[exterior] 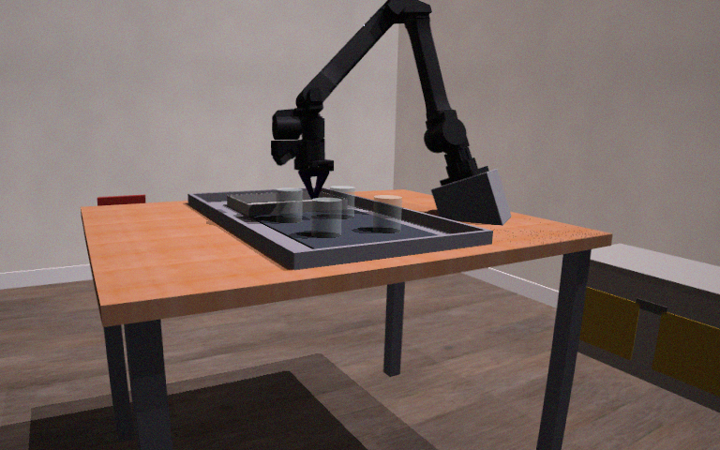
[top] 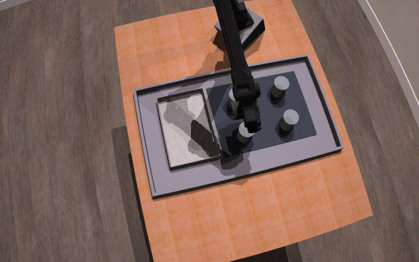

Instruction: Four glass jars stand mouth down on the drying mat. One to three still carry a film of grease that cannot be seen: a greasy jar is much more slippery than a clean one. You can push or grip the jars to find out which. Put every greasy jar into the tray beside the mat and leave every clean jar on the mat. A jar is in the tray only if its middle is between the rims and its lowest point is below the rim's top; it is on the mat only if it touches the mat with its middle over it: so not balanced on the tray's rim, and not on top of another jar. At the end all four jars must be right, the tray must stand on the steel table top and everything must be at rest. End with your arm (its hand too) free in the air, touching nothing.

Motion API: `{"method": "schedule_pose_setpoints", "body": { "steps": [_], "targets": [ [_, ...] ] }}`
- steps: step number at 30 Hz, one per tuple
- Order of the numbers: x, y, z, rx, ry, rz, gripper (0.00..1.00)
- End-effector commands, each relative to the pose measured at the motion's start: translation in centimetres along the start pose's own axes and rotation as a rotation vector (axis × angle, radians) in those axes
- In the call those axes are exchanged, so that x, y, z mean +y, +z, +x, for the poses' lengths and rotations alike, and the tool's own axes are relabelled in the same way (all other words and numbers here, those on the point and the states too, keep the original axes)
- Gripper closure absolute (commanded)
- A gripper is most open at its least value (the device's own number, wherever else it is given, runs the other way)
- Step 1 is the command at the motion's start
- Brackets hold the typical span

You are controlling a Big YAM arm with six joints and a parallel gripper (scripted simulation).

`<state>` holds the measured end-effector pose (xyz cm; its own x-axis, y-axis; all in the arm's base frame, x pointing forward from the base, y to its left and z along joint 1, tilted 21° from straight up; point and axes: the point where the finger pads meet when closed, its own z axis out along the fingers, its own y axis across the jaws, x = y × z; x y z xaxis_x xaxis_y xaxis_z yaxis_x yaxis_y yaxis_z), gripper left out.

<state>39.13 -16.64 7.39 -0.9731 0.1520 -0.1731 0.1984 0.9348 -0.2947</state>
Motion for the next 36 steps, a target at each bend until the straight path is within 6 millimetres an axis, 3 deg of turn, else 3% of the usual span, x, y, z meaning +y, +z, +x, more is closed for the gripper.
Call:
{"method": "schedule_pose_setpoints", "body": {
  "steps": [1,36],
  "targets": [
    [-0.60,-0.82,-2.30,-0.031,0.007,0.003,1.00],
    [-0.60,-0.84,-2.71,-0.031,0.007,0.003,1.00]
  ]
}}
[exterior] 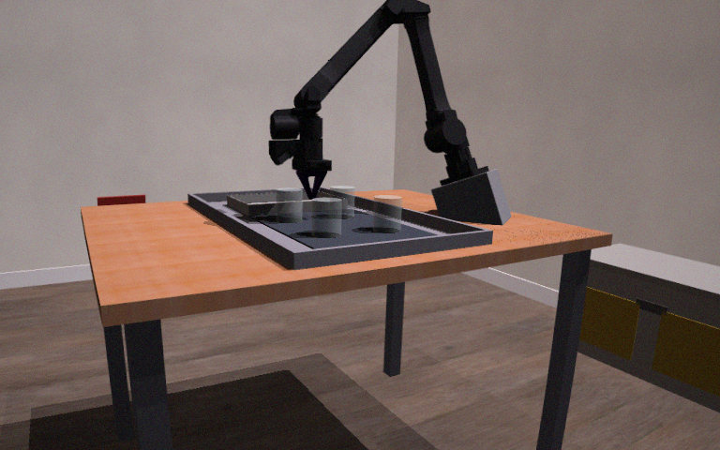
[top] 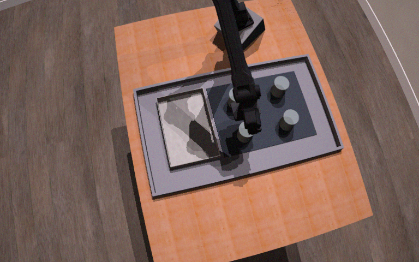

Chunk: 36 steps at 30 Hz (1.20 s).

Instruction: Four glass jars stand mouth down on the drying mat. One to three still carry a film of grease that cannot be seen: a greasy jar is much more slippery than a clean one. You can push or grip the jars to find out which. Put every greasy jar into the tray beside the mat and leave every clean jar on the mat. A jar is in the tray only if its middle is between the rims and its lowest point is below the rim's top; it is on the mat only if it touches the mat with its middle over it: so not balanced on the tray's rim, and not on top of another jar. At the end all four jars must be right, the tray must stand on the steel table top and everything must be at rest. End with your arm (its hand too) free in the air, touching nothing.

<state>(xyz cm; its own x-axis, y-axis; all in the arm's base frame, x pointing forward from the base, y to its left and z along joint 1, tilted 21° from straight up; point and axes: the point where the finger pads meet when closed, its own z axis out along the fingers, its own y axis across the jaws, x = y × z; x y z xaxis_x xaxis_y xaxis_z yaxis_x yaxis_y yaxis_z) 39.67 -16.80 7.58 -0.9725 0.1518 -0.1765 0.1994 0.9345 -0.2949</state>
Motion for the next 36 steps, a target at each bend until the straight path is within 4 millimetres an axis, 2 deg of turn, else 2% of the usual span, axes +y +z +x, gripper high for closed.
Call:
{"method": "schedule_pose_setpoints", "body": {
  "steps": [1,36],
  "targets": [
    [-0.50,-0.76,-2.15,-0.027,0.006,0.003,1.00],
    [-0.50,-0.78,-2.56,-0.027,0.006,0.003,1.00]
  ]
}}
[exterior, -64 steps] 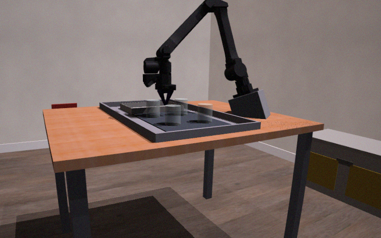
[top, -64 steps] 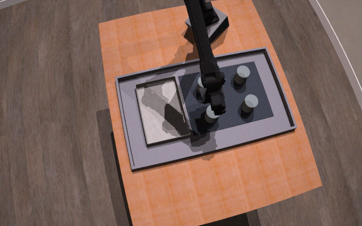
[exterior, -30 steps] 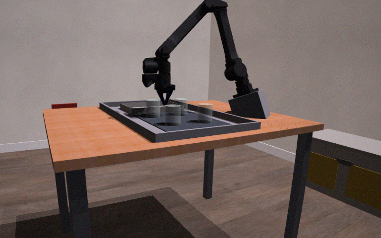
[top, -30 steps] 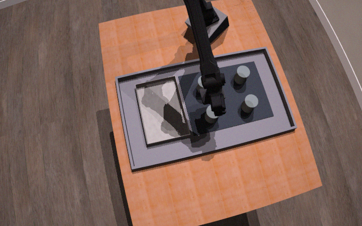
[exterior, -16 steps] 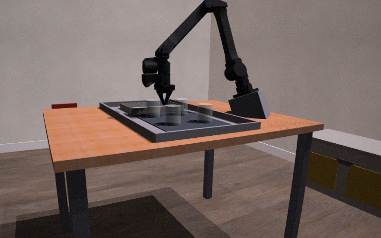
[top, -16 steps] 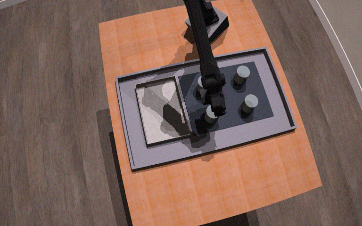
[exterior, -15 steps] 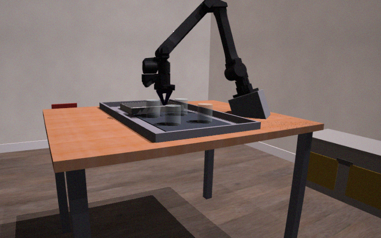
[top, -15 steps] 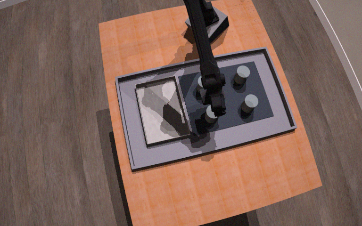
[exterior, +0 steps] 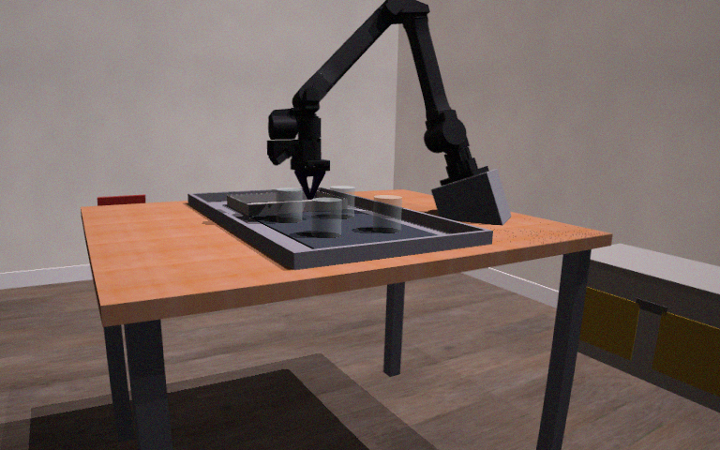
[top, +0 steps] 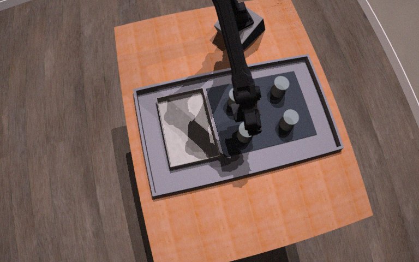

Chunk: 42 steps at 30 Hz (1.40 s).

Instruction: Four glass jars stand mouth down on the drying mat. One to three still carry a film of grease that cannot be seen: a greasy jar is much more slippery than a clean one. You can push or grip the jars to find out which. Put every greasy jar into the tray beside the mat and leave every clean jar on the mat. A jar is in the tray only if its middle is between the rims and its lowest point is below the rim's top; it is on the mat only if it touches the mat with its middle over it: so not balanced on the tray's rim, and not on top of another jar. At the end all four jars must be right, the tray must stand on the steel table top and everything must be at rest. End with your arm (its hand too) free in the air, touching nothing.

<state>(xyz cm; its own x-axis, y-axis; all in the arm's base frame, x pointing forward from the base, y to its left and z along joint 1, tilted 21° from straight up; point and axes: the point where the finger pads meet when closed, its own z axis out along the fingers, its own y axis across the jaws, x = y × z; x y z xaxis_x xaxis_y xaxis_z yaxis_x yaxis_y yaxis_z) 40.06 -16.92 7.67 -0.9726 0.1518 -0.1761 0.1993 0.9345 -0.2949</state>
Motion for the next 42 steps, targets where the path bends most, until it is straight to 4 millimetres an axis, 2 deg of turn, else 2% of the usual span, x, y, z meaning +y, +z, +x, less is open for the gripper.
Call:
{"method": "schedule_pose_setpoints", "body": {
  "steps": [1,42],
  "targets": [
    [-0.44,-0.78,-2.16,-0.028,0.006,0.003,1.00],
    [-0.45,-0.79,-2.62,-0.028,0.006,0.003,1.00]
  ]
}}
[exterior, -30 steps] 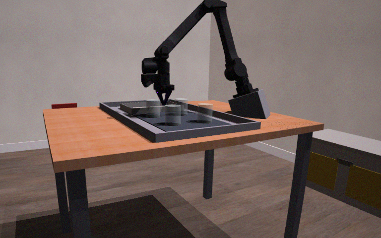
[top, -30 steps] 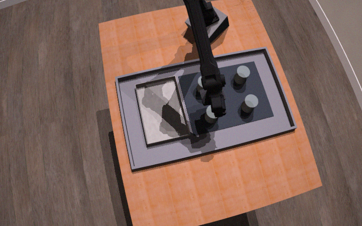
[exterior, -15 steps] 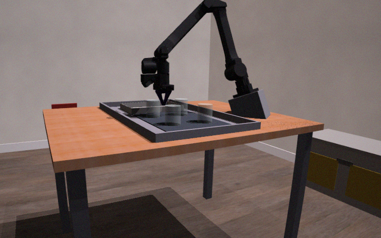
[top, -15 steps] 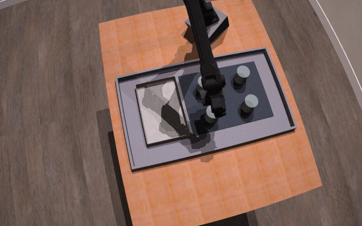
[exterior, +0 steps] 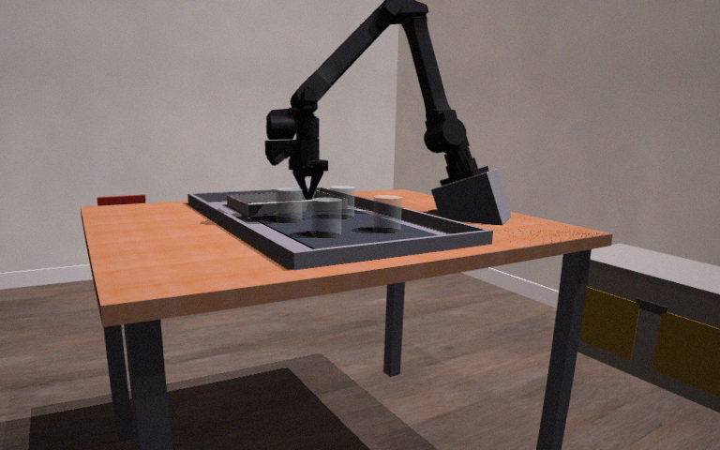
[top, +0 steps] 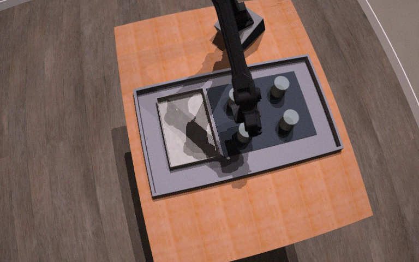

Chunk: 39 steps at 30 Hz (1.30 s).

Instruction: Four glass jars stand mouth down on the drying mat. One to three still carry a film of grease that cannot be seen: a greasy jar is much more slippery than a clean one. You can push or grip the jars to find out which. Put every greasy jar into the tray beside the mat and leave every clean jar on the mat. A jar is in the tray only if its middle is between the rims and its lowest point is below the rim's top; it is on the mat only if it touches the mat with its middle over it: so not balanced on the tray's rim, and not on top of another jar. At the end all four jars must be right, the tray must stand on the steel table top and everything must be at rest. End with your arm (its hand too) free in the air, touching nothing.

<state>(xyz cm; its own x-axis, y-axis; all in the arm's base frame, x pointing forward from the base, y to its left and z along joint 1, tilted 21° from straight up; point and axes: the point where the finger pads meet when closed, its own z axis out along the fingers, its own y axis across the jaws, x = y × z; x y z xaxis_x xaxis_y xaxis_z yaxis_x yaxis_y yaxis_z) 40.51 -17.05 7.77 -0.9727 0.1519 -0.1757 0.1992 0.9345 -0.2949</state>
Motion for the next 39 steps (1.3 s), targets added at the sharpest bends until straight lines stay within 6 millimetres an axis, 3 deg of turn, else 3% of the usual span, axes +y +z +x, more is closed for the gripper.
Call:
{"method": "schedule_pose_setpoints", "body": {
  "steps": [1,39],
  "targets": [
    [-0.38,-0.80,-2.16,-0.028,0.006,0.003,1.00],
    [-0.38,-0.81,-2.62,-0.028,0.006,0.003,1.00]
  ]
}}
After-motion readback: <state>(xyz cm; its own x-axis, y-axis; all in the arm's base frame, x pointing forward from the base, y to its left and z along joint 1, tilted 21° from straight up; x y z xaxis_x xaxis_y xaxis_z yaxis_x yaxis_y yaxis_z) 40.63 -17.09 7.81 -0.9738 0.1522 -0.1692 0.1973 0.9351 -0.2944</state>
